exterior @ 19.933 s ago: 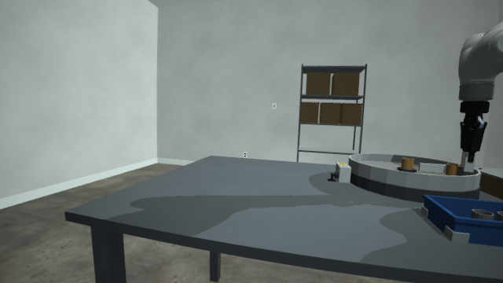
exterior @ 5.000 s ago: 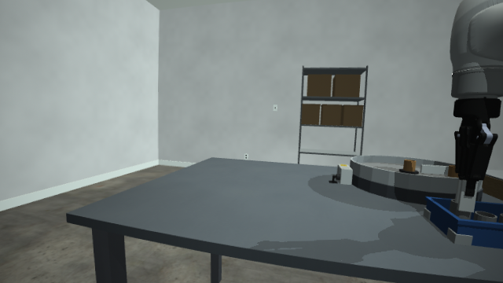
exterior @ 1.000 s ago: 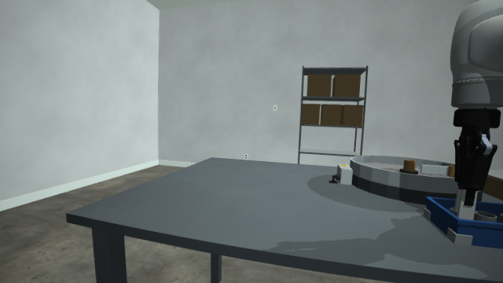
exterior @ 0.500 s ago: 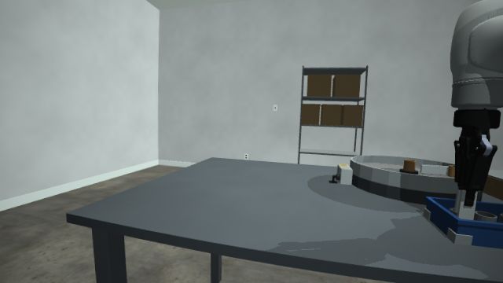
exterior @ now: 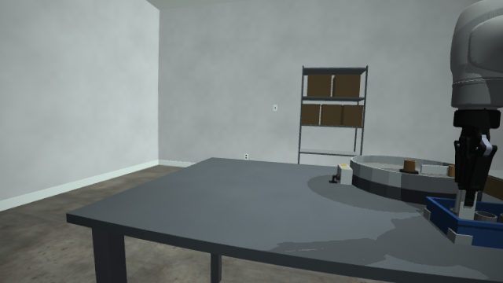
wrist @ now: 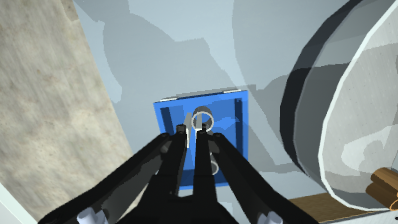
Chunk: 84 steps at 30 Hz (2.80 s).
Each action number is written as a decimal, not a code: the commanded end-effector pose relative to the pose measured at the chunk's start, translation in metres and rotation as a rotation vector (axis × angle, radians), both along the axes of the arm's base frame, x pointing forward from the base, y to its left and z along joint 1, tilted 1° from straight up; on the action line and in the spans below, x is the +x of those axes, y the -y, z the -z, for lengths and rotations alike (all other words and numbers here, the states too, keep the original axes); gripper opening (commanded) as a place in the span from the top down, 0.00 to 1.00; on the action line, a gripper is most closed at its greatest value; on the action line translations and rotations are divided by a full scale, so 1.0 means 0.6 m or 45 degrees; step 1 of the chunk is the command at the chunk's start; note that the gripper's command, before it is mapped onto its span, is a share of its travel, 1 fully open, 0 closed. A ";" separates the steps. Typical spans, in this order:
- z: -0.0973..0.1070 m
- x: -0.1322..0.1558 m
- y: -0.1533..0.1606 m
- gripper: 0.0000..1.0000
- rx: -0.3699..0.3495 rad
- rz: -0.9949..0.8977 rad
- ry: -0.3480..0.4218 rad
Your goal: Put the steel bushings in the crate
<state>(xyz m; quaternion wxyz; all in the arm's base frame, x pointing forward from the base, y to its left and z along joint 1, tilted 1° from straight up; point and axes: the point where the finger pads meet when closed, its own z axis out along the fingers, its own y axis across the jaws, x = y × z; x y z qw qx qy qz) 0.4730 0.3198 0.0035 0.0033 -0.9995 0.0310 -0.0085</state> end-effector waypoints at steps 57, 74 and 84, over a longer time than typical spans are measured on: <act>0.007 0.002 0.002 0.90 -0.001 0.005 0.002; 0.007 0.002 0.002 0.90 -0.001 0.005 0.002; 0.007 0.002 0.002 0.90 -0.001 0.005 0.002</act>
